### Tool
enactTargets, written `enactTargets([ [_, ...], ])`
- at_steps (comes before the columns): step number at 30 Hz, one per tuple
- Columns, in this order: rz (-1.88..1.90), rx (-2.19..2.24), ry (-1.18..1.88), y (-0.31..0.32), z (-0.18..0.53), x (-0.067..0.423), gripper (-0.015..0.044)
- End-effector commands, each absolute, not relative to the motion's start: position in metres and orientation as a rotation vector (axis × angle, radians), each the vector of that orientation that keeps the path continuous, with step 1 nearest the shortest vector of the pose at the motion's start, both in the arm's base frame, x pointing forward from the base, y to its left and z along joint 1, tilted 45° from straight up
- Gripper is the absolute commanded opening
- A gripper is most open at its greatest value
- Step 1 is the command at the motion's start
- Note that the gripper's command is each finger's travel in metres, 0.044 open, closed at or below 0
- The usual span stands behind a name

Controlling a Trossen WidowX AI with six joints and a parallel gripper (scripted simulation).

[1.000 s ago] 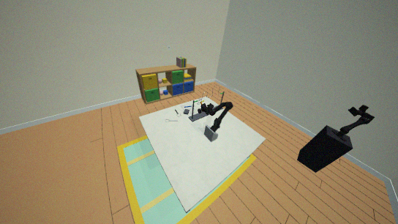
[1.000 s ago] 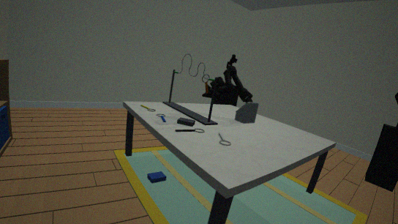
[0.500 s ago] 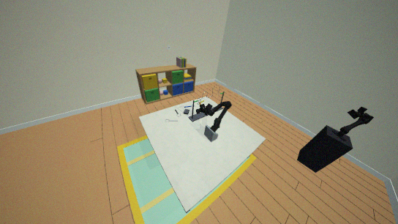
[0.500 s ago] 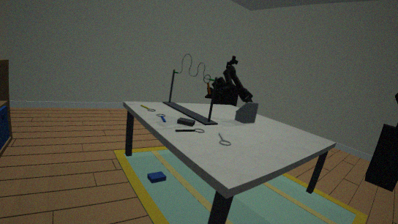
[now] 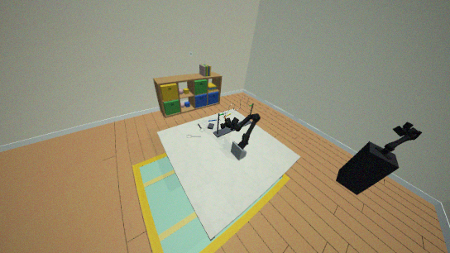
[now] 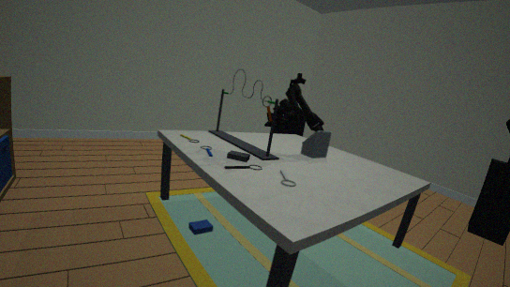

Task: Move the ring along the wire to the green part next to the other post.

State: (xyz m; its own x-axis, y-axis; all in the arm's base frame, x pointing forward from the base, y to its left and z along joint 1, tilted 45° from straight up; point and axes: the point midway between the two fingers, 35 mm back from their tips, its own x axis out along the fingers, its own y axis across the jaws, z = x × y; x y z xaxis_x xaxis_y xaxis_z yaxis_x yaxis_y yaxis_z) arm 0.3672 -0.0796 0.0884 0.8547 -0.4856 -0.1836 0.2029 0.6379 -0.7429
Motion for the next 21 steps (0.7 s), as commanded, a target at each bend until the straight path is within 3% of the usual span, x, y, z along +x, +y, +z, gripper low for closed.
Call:
enactTargets([
  [1,-0.404,-0.783,0.391,-0.076,0.084,0.367,-0.015],
  [21,-0.403,-0.782,0.39,-0.062,0.07,0.369,-0.015],
])
